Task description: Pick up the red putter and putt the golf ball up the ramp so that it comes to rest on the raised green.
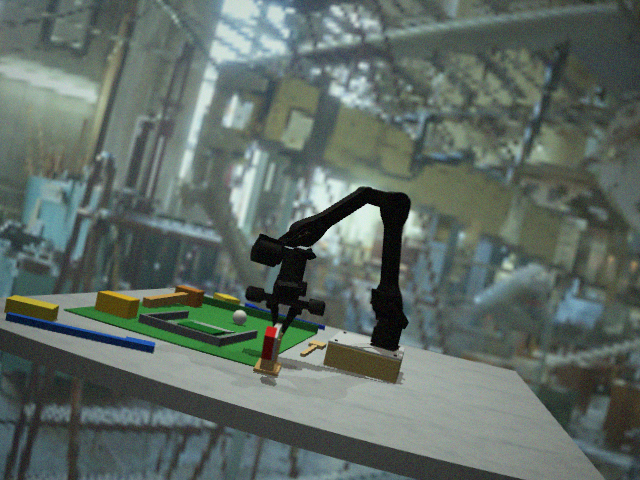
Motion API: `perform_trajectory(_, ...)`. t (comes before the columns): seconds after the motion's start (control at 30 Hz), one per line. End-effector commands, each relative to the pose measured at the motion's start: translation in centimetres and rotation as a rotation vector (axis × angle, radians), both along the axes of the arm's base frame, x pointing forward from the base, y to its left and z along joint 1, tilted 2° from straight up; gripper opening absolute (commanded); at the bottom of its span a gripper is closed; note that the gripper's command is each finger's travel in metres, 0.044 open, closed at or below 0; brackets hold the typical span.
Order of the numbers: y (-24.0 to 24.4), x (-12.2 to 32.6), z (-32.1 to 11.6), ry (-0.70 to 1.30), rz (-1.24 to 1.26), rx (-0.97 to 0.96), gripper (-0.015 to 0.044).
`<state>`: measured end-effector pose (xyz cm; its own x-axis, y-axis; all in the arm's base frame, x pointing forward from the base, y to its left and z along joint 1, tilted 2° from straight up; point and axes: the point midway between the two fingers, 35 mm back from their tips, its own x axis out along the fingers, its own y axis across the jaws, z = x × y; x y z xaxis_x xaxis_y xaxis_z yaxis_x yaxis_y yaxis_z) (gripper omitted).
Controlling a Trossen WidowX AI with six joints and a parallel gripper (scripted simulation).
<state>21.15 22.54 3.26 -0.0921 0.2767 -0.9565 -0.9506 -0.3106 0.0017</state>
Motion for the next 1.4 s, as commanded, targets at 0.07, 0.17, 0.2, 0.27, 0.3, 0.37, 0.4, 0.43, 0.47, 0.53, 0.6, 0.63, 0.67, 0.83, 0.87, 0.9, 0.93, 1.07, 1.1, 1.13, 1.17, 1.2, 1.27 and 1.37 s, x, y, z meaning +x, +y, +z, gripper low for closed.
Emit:
perform_trajectory(0.07, 0.2, 0.4, 4.0, -0.015, 0.004, 0.02, 0.0)
perform_trajectory(0.17, 0.0, 0.2, 6.1, -0.015, 0.004, 0.019, 0.0)
perform_trajectory(0.2, -0.1, 0.1, 6.8, -0.015, 0.004, 0.019, 0.0)
perform_trajectory(0.27, -0.2, 0.0, 7.8, -0.015, 0.004, 0.019, 0.0)
perform_trajectory(0.3, -0.2, 0.0, 7.9, -0.015, 0.004, 0.019, 0.0)
perform_trajectory(0.37, -0.3, 0.2, 7.1, -0.017, -0.007, 0.012, 0.0)
perform_trajectory(0.4, -0.5, 0.4, 7.1, -0.017, -0.02, 0.01, 0.0)
perform_trajectory(0.43, -0.8, 0.7, 7.1, -0.016, -0.04, 0.007, 0.0)
perform_trajectory(0.47, -1.2, 1.1, 7.1, -0.015, -0.065, 0.002, 0.0)
perform_trajectory(0.53, -2.1, 1.9, 7.2, -0.014, -0.114, -0.006, 0.0)
perform_trajectory(0.6, -2.9, 2.6, 7.2, -0.012, -0.163, -0.015, 0.0)
perform_trajectory(0.63, -3.4, 3.0, 7.2, -0.011, -0.188, -0.019, 0.0)
perform_trajectory(0.67, -3.8, 3.3, 7.2, -0.01, -0.213, -0.023, 0.0)
perform_trajectory(0.83, -6.3, 4.9, 7.2, -0.002, -0.335, -0.044, 0.0)
perform_trajectory(0.87, -6.8, 5.2, 7.2, 0.0, -0.359, -0.049, 0.0)
perform_trajectory(0.9, -7.3, 5.5, 7.2, 0.002, -0.384, -0.053, 0.0)
perform_trajectory(0.93, -7.8, 5.7, 7.2, 0.004, -0.408, -0.057, 0.0)
perform_trajectory(1.07, -9.9, 6.7, 7.3, 0.011, -0.507, -0.073, 0.0)
perform_trajectory(1.1, -10.4, 6.9, 7.3, 0.012, -0.532, -0.077, 0.0)
perform_trajectory(1.13, -10.9, 7.1, 7.3, 0.014, -0.556, -0.08, 0.0)
perform_trajectory(1.17, -11.4, 7.3, 7.3, 0.015, -0.581, -0.084, 0.0)
perform_trajectory(1.2, -12.0, 7.5, 7.3, 0.017, -0.606, -0.088, 0.0)
perform_trajectory(1.27, -13.0, 7.9, 7.4, 0.02, -0.655, -0.096, 0.0)
perform_trajectory(1.37, -14.6, 8.3, 7.4, 0.025, -0.729, -0.106, 0.0)
